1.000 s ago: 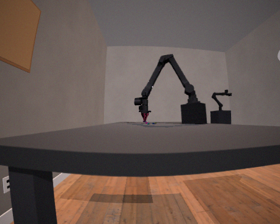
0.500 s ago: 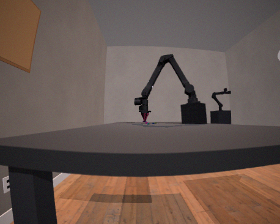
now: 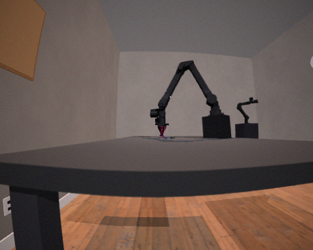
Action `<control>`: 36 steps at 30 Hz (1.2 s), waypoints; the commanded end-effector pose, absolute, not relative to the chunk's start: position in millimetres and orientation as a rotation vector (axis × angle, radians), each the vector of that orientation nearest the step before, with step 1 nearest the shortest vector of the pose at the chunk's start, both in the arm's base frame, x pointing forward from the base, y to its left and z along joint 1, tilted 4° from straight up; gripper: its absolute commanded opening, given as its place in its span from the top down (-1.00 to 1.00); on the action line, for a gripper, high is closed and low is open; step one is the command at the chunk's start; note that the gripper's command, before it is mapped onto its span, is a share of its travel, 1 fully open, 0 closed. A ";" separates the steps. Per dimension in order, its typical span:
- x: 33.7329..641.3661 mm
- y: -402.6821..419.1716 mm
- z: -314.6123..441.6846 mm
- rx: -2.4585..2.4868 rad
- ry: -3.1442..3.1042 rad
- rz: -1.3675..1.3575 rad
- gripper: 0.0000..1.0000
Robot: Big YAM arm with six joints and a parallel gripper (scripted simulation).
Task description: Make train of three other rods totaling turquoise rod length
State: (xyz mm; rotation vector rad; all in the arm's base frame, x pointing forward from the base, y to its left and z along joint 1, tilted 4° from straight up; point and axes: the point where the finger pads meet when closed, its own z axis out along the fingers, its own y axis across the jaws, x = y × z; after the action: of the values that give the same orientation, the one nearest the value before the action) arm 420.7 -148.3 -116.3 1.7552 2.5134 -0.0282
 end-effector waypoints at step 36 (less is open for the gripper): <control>422.2 -154.8 -122.6 1.750 2.514 -0.031 0.91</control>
State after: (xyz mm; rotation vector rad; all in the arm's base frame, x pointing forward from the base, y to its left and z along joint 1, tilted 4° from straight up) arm 421.0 -148.5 -116.3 1.7545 2.5124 -0.0276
